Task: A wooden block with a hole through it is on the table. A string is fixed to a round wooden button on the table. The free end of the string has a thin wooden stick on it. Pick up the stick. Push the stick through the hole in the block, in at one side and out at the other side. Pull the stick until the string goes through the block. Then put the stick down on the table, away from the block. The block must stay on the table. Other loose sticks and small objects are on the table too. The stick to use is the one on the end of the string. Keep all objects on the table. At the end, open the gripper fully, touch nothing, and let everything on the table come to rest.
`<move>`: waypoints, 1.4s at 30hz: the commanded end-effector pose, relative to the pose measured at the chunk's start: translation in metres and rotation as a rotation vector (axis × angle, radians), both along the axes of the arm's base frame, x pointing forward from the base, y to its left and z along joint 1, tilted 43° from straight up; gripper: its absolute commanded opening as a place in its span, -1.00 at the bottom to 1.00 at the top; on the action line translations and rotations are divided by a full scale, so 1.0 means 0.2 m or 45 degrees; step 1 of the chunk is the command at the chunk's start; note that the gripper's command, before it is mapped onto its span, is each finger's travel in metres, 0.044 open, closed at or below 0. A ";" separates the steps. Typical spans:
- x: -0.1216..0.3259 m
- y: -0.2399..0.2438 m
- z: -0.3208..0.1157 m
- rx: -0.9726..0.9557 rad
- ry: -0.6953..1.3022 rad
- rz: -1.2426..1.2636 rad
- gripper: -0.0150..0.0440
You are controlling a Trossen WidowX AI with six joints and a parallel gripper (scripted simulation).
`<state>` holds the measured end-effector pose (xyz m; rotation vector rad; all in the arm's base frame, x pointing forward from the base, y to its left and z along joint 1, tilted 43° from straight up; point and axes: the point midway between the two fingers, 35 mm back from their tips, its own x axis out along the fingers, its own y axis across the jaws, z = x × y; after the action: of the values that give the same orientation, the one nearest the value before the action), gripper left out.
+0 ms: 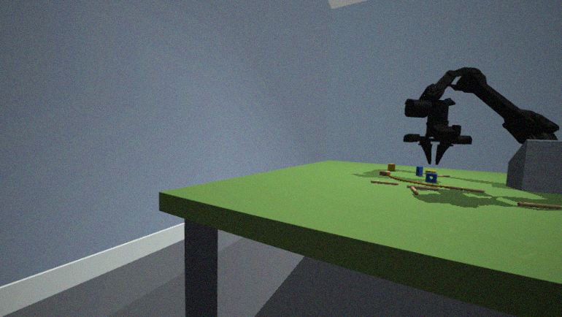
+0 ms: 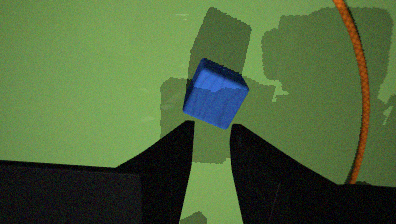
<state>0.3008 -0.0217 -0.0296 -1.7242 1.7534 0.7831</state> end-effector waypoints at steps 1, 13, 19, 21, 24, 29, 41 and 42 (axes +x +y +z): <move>0.00 0.00 0.00 0.000 0.000 0.000 -0.49; 0.00 0.00 0.00 0.000 0.000 0.000 -0.49; 0.00 0.00 0.00 0.000 0.000 0.000 -0.49; 0.00 0.00 0.00 0.000 0.000 0.000 -0.31; 0.00 0.00 0.00 0.000 0.000 0.000 -0.05; 0.00 0.00 0.00 0.000 0.000 0.000 0.32; 0.00 0.00 0.00 0.000 0.000 0.000 -0.49; 0.00 0.00 0.00 0.000 0.000 0.000 -0.49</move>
<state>0.3008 -0.0217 -0.0296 -1.7242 1.7534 0.7832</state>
